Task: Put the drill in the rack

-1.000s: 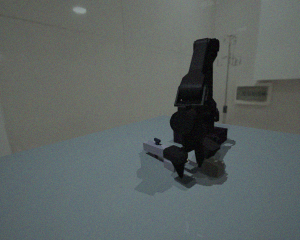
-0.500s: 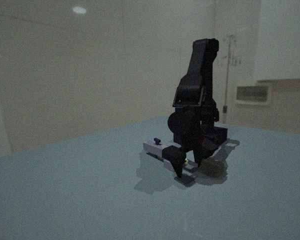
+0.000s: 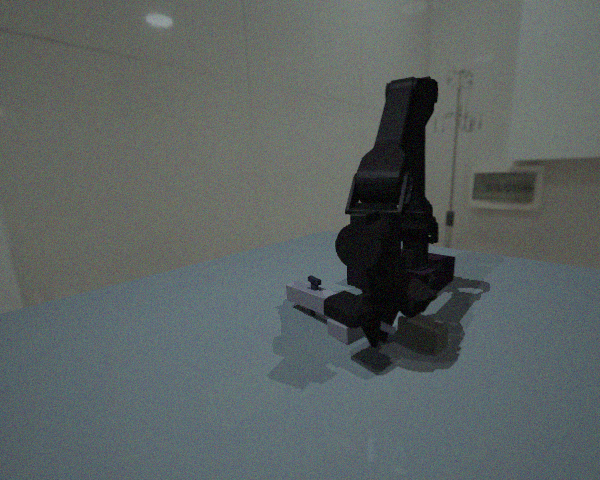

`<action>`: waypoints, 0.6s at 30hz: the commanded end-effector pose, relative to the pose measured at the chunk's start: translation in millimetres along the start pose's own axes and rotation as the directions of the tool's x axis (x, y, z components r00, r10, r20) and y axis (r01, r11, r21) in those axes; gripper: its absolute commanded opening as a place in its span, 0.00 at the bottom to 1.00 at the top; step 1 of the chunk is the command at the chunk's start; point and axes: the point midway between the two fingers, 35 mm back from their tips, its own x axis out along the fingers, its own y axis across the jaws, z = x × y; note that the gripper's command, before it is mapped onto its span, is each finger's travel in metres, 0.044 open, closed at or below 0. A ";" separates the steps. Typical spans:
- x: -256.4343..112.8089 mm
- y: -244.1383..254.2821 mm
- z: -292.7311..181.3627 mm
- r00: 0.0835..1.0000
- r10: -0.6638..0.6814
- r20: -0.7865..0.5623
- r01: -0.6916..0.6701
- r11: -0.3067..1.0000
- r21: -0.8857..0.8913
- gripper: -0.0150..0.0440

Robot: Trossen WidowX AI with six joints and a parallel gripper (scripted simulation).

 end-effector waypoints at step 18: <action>-2.5 2.4 0.0 1.000 0.003 0.000 -0.003 1.000 -0.003 0.25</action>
